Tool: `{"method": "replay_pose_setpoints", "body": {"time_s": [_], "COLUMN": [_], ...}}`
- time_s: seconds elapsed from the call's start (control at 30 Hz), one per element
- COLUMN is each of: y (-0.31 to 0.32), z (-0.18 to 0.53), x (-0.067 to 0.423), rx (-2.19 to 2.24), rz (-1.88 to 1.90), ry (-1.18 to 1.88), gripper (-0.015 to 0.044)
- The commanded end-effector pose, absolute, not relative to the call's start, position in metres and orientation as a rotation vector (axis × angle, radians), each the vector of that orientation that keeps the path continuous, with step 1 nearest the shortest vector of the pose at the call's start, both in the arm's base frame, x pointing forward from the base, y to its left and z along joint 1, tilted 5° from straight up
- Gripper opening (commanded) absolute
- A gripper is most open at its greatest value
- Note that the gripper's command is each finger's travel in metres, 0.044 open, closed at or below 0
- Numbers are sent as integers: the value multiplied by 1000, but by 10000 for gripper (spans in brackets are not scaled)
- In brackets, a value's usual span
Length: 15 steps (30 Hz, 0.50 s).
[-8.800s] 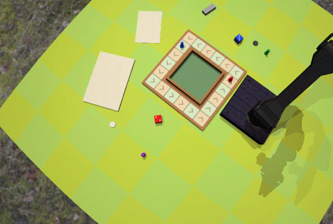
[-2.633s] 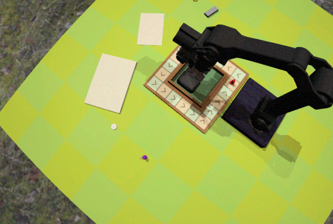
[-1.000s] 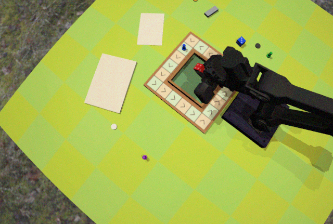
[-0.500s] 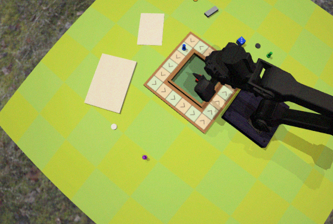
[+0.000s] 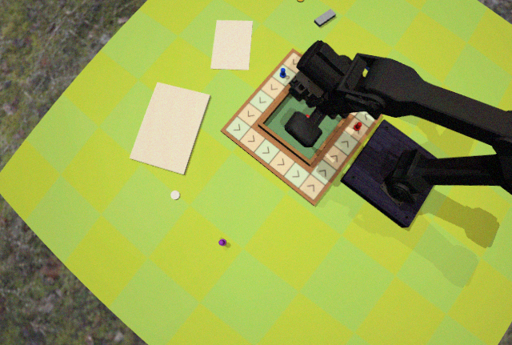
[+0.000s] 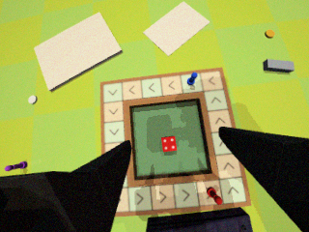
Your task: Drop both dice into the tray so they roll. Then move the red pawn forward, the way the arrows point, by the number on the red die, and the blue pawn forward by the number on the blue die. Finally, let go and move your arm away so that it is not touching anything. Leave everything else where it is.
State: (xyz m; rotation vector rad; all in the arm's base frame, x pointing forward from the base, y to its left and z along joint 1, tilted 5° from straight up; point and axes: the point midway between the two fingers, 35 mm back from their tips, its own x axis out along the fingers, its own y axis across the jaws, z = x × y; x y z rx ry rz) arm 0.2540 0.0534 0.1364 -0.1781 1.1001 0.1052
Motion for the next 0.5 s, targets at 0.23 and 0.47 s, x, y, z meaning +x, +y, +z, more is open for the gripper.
{"method": "replay_pose_setpoints", "body": {"time_s": [0.23, 0.47], "y": [53, 10], "z": [115, 115], "x": [265, 277], "rx": [-183, -161], "rz": [68, 34], "ry": [1517, 1455], "gripper": [440, 309]}}
